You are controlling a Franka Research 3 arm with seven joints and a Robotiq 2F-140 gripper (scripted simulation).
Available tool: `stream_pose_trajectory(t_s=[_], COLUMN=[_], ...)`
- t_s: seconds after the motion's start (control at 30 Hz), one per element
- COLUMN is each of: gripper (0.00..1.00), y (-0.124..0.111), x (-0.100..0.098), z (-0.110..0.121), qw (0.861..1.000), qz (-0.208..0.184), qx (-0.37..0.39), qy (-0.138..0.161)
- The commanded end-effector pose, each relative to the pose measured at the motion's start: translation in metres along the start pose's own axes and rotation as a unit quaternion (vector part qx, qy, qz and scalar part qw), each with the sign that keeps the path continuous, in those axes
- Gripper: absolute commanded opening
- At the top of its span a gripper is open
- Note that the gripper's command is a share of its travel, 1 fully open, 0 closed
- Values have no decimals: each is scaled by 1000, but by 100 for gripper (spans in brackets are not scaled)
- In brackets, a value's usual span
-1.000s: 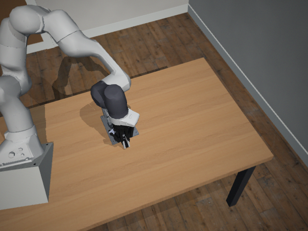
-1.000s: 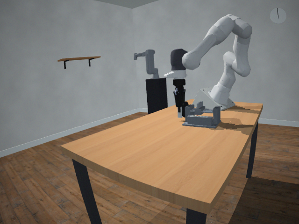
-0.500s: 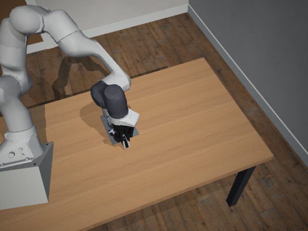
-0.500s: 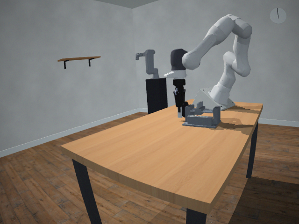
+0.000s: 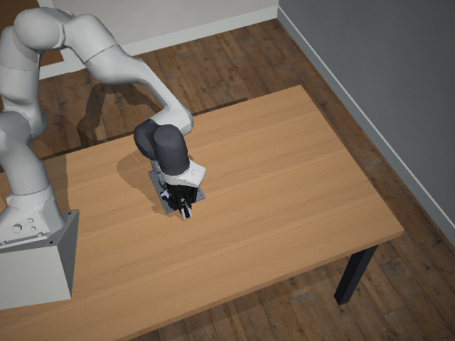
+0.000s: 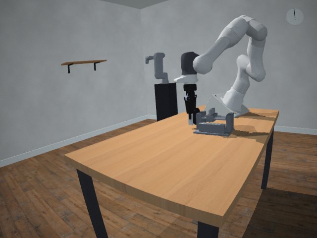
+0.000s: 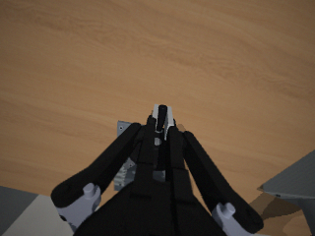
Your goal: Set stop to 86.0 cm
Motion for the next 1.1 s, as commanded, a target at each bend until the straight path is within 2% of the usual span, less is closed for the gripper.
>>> stream_pose_trajectory(t_s=[0.0,1.07], gripper=[4,4], y=[0,0], x=[1,-2], z=[4,12], qw=[1000,1000], qz=[-2,-2], qx=[-1,-1], qy=[-1,-1])
Point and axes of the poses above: the point where the finger pads meet when closed, its own x axis out along the fingers, its own z axis across the jaws, y = z × x, the point moved 3 cm from there along -x, back along the fingers
